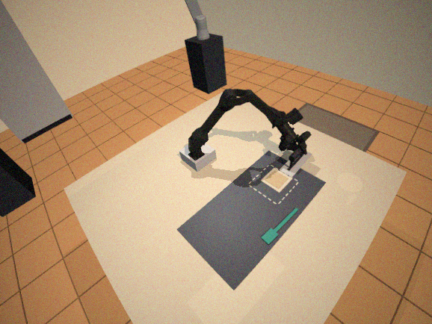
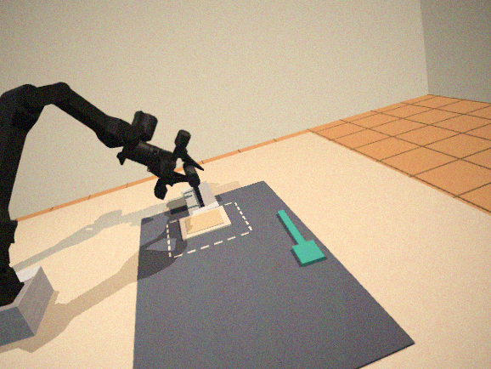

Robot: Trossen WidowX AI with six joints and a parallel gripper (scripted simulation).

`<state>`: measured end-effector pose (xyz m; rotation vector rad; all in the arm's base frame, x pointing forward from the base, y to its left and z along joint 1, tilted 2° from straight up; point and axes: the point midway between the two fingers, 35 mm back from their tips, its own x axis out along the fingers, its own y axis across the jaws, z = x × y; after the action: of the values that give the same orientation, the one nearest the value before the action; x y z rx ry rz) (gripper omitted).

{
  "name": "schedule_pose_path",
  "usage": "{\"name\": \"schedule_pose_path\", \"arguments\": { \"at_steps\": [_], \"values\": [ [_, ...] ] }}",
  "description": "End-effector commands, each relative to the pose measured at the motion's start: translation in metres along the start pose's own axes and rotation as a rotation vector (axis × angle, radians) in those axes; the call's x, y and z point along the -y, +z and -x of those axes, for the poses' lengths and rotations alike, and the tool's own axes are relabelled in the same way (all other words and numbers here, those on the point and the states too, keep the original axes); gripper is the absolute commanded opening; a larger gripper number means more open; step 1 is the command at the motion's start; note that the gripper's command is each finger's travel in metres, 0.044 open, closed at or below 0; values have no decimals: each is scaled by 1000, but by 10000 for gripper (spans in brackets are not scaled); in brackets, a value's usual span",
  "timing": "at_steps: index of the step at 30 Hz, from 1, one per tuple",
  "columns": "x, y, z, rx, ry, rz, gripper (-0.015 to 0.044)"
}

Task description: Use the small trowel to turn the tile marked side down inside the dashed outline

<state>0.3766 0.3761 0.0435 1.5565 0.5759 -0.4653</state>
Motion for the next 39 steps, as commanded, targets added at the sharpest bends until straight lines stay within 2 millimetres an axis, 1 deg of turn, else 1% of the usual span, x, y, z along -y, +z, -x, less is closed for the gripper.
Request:
{"name": "schedule_pose_path", "arguments": {
  "at_steps": [1,4,13,25,29,31,32,39],
  "values": [
    [0,12,-3,12,-2,3,0],
    [0,16,-3,12,-2,3,0],
    [-1,16,-2,12,-2,3,0],
    [-30,-15,21,11,-2,1,0],
    [-31,-16,23,11,-2,1,0],
    [-34,-11,20,23,-3,-8,0],
    [-37,-5,16,37,-3,-20,0],
    [-59,52,-13,161,-6,-120,0]
  ]
}}
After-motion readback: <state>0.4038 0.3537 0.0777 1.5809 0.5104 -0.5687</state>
